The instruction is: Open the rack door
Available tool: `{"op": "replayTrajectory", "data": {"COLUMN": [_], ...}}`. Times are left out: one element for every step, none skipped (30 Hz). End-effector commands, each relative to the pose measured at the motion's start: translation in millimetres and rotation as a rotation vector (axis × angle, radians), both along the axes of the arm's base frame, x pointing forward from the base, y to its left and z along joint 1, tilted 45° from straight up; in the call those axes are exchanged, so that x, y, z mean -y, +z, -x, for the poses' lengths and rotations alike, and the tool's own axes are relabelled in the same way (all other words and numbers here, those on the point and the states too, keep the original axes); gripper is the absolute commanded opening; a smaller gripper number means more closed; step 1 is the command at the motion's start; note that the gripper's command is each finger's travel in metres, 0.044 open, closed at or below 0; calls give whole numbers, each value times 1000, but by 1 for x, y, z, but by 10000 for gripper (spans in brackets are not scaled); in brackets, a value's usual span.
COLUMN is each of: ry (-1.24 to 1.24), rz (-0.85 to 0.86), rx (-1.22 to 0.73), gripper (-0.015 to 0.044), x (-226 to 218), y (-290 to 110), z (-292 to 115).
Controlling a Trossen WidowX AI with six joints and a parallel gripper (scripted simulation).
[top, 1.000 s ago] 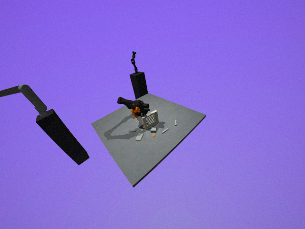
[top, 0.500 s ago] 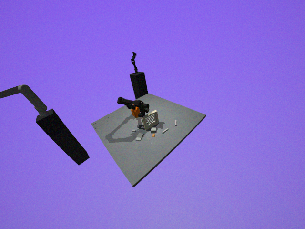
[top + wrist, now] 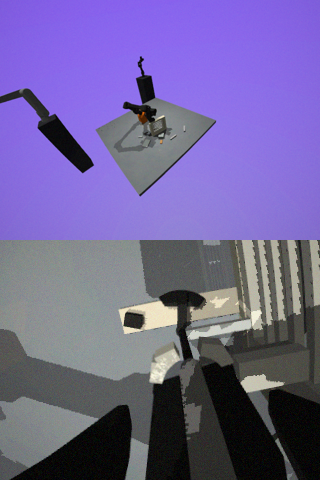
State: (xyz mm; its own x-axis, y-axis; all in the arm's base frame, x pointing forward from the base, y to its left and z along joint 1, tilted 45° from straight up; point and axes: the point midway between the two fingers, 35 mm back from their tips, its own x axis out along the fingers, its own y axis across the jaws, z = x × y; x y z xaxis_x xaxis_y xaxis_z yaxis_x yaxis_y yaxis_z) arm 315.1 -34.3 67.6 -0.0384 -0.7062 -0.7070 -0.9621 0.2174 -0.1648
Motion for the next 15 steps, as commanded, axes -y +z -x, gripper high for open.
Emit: {"op": "replayTrajectory", "data": {"ry": [130, 159, 176, 182, 182, 182, 182, 182, 182, 182, 182, 182, 182, 182, 182], "rz": [-10, -11, -12, -12, -12, -12, -12, -12, -12, -12, -12, -12, -12, -12, -12], "rx": [-130, -159, -176, -182, -182, -182, -182, -182, -182, -182, -182, -182, -182, -182, -182], "gripper": [286, 286, 286, 286, 286, 286, 286, 286, 260, 233, 207, 181, 155, 128, 102], "x": [0, 0, 0, 0, 0, 0, 0, 0, 0, 0, 0, 0, 0, 0, 0], "y": [0, 0, 0, 0, 0, 0, 0, 0, 0, 0, 0, 0, 0, 0, 0], "z": [0, 0, 0, 0, 0, 0, 0, 0, 0, 0, 0, 0, 0, 0, 0]}}
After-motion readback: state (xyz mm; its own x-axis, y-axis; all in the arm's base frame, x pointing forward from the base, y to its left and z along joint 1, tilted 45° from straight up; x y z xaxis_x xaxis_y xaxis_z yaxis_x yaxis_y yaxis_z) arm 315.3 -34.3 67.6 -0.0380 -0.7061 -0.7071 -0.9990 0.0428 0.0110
